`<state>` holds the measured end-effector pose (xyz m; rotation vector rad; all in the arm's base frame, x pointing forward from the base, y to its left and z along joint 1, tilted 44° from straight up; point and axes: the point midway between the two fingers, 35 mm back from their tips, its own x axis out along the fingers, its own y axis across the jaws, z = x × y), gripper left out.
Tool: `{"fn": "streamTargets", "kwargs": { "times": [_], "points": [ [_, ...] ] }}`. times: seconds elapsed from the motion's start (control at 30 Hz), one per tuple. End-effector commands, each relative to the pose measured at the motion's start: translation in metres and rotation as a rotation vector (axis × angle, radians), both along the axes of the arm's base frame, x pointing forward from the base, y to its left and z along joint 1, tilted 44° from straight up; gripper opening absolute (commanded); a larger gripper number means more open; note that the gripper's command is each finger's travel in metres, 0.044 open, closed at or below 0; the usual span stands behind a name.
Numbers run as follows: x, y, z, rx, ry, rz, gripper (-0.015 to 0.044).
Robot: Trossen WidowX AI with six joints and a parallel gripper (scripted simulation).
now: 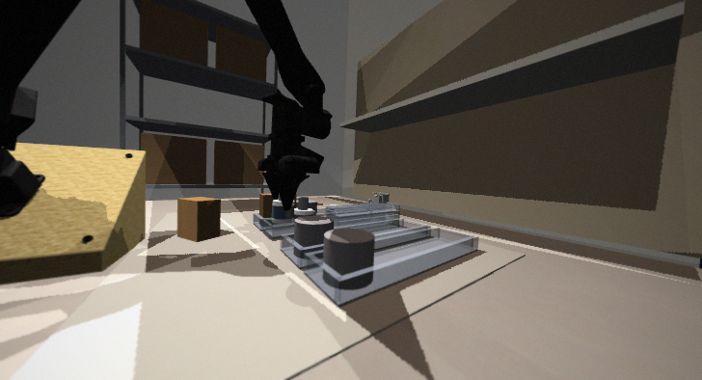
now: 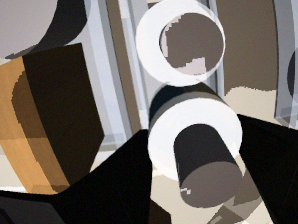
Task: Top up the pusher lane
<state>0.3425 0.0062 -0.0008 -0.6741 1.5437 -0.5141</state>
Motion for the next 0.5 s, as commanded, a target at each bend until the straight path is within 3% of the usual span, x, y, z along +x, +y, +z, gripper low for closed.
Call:
{"fn": "streamTargets", "kwargs": {
  "times": [0.0,0.47],
  "points": [
    [0.0053,-0.0012,0.0000,-0.004,-0.023,0.004,0.0000],
    [0.0051,-0.0047,-0.0036,-0.004,-0.023,0.004,0.0000]
  ]
}}
